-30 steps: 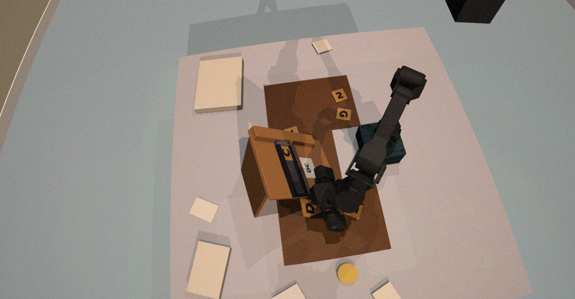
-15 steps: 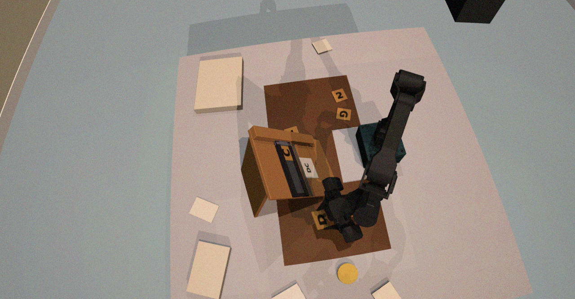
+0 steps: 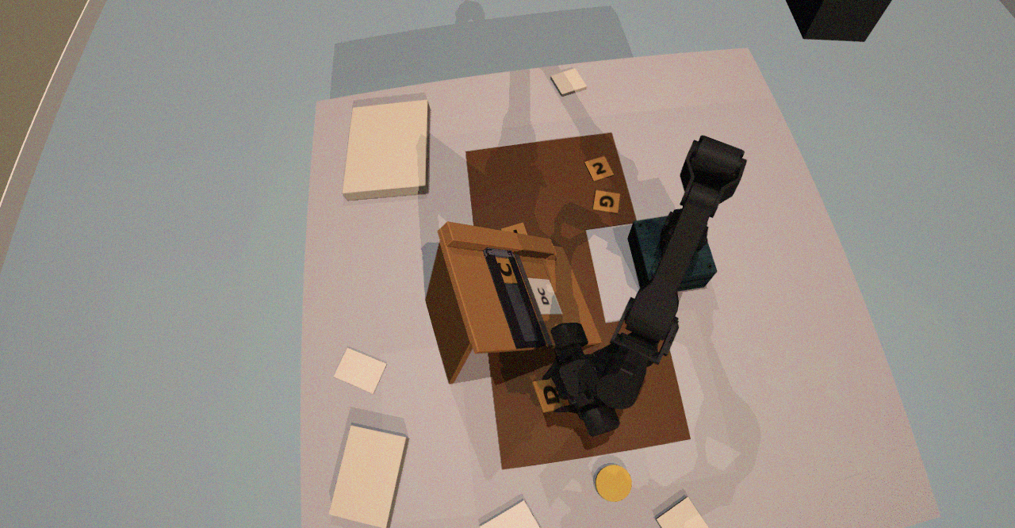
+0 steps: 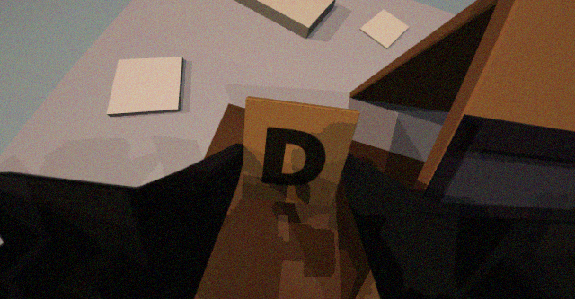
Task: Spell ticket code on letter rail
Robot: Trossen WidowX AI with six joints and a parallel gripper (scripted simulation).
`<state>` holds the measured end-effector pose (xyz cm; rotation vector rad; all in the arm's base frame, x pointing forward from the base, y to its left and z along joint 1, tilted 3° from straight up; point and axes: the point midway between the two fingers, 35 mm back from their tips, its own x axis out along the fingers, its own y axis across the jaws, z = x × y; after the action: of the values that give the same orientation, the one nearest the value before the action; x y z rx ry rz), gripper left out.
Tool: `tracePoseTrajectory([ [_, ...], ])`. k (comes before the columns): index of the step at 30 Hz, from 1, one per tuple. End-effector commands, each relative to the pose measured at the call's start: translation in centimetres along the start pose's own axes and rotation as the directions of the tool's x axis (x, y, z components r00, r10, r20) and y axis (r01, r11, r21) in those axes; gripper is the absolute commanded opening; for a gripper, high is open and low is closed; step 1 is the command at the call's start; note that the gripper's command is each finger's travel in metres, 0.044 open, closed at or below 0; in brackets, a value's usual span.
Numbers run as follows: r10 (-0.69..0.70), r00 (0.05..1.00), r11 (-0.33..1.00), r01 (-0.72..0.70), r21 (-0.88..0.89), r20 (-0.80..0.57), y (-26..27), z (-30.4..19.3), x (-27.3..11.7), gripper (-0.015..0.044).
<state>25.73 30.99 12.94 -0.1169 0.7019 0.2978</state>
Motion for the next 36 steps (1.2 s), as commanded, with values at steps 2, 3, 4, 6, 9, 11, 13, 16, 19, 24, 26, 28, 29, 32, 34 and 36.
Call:
tracePoseTrajectory([
  [2,0.003,1.000,1.000,-0.003,-0.001,0.001,0.0,0.0,0.0,0.0000],
  [3,0.003,1.000,1.000,-0.003,-0.001,0.001,-0.1,0.0,0.0,0.0000],
  [4,0.003,1.000,1.000,-0.003,-0.001,0.001,-0.1,0.0,0.0,0.0000],
  [6,0.003,1.000,1.000,-0.003,-0.001,0.001,-0.2,0.0,0.0,0.0000],
  [9,0.003,1.000,1.000,-0.003,-0.001,0.001,-0.4,-0.1,0.0,0.0000],
  [11,0.003,1.000,1.000,-0.003,-0.001,0.001,-0.5,-0.1,0.0,0.0000],
  [13,0.003,1.000,1.000,-0.003,-0.001,0.001,-0.7,-0.1,0.0,0.0000],
  [16,0.003,1.000,1.000,-0.003,-0.001,0.001,-0.8,-0.1,0.0,0.0000],
  [19,0.003,1.000,1.000,-0.003,-0.001,0.001,-1.0,-0.1,0.0,0.0000],
  [24,0.003,1.000,1.000,-0.003,-0.001,0.001,-1.2,-0.1,0.0,0.0000],
  [26,0.003,1.000,1.000,-0.003,-0.001,0.001,-1.3,-0.1,0.0,0.0000],
  [28,0.003,1.000,1.000,-0.003,-0.001,0.001,-1.4,-0.1,0.0,0.0000],
  [29,0.003,1.000,1.000,-0.003,-0.001,0.001,-1.5,-0.1,0.0,0.0000],
  [32,0.003,1.000,1.000,-0.003,-0.002,0.001,-1.6,-0.1,0.0,0.0000],
  [34,0.003,1.000,1.000,-0.003,-0.002,0.001,-1.7,-0.1,0.0,0.0000],
  [36,0.003,1.000,1.000,-0.003,-0.002,0.001,-1.8,-0.1,0.0,0.0000],
])
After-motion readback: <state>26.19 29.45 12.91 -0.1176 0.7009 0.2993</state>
